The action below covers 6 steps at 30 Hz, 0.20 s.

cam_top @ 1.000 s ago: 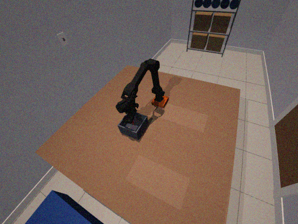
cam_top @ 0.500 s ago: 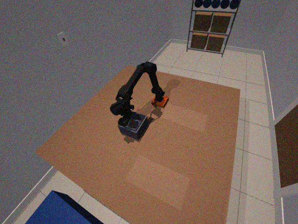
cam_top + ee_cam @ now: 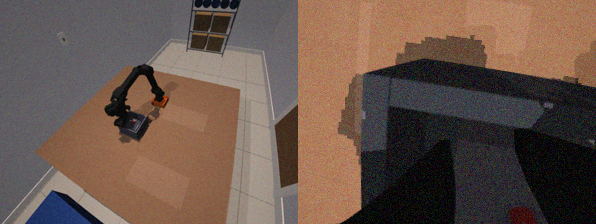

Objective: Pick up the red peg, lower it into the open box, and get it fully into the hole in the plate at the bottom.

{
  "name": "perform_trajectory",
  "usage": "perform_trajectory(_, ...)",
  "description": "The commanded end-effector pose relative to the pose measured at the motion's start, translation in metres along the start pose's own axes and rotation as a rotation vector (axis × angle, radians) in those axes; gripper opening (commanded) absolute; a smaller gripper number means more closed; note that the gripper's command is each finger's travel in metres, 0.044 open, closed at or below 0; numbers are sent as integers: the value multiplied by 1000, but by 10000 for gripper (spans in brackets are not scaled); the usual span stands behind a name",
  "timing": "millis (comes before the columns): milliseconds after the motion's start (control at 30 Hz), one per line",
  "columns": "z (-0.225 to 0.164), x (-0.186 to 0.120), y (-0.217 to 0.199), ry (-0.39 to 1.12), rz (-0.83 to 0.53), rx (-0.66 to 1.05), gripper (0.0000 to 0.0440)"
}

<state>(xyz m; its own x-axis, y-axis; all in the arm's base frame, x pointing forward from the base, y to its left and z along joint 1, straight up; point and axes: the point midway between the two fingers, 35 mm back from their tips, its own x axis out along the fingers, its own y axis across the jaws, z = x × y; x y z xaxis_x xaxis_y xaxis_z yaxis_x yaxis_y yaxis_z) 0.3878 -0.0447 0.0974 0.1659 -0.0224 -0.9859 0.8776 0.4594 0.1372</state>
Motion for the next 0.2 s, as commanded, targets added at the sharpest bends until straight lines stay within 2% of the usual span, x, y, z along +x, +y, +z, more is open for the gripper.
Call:
perform_trajectory(0, 10, 1, -2, -12, -7, -1, 132)
perform_trajectory(167, 24, 0, -5, -21, -18, 4, 131)
